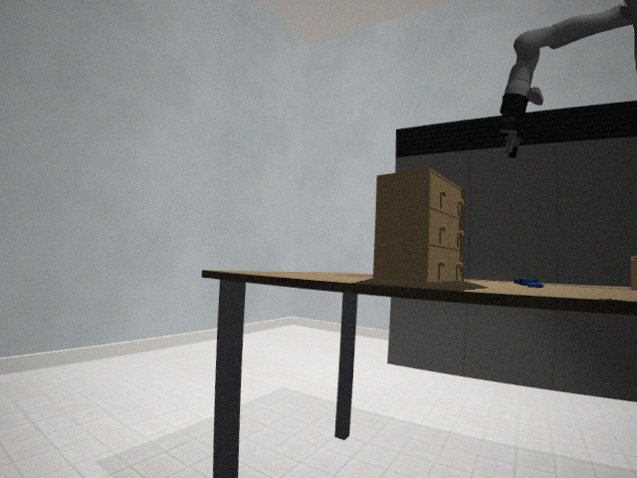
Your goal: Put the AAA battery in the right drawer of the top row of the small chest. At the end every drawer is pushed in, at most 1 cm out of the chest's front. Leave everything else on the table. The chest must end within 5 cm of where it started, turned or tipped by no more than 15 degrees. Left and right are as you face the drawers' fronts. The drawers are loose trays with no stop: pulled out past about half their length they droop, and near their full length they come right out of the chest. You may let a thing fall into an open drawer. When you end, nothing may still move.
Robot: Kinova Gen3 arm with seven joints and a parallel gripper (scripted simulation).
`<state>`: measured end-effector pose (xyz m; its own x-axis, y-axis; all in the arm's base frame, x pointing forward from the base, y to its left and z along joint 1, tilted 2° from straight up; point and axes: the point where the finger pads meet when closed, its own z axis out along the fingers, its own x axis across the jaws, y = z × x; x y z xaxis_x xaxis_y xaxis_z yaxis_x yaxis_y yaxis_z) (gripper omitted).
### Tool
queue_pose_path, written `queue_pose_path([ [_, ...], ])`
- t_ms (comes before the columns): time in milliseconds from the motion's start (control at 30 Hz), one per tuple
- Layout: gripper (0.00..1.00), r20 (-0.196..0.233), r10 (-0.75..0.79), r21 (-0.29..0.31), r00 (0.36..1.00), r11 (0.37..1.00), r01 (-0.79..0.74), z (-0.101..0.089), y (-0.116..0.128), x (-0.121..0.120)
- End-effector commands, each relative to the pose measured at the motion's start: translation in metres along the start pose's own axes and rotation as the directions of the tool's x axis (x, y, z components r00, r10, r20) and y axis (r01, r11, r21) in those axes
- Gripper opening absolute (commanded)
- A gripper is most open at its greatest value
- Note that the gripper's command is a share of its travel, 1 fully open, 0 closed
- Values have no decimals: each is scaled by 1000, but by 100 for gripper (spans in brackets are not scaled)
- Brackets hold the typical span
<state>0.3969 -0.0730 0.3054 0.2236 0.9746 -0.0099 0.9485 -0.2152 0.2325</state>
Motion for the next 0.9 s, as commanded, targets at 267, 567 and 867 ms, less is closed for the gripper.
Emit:
queue_pose_path([
  [267,100,-1,-5,-81,1000,997,5,8,3,2],
  [567,100,-3,-6,-158,1000,987,6,18,7,2],
  [867,100,-4,-8,-221,1000,975,7,26,10,2],
])
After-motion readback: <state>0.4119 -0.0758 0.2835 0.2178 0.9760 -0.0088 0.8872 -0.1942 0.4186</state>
